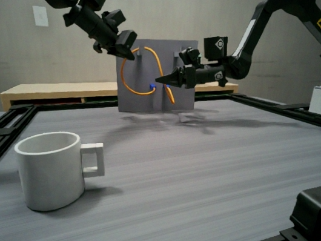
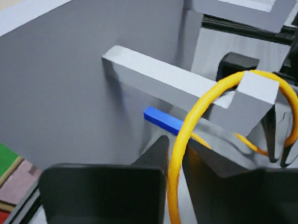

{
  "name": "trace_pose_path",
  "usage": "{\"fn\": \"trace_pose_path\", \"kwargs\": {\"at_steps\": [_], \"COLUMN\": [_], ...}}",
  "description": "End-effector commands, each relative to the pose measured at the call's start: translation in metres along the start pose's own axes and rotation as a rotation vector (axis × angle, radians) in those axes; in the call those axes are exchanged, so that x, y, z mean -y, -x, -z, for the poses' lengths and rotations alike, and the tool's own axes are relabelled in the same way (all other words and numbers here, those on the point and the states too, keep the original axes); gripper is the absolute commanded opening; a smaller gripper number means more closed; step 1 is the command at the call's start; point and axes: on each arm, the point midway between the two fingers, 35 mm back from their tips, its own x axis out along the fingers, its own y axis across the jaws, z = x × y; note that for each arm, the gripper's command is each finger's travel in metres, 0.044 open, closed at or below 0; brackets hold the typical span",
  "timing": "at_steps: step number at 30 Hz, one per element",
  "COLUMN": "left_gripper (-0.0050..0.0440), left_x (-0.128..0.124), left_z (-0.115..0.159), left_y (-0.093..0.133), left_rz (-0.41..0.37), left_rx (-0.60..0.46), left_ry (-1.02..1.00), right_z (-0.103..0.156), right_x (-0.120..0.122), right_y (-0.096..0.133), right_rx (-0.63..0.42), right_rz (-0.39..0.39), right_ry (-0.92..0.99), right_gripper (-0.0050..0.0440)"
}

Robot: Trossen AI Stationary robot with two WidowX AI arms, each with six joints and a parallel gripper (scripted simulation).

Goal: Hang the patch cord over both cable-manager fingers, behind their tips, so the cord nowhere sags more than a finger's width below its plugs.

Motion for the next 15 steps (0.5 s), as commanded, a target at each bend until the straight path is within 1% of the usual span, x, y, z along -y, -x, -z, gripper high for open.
{"fn": "trace_pose_path", "kwargs": {"at_steps": [1, 15], "left_gripper": [0.0040, 0.0040], "left_x": [-0.0006, -0.0006], "left_z": [-0.0119, -0.0119], "left_y": [0.0065, 0.0065], "left_rz": [-0.003, -0.003], "left_rx": [0.031, 0.031], "left_ry": [-0.007, -0.007], "right_z": [-0.0334, -0.0324], "right_x": [-0.0037, -0.0041], "right_y": [-0.0036, -0.0060], "right_rx": [0.060, 0.045], "right_rz": [-0.003, 0.006], "right_ry": [-0.005, -0.018], "right_gripper": [0.0025, 0.0025]}}
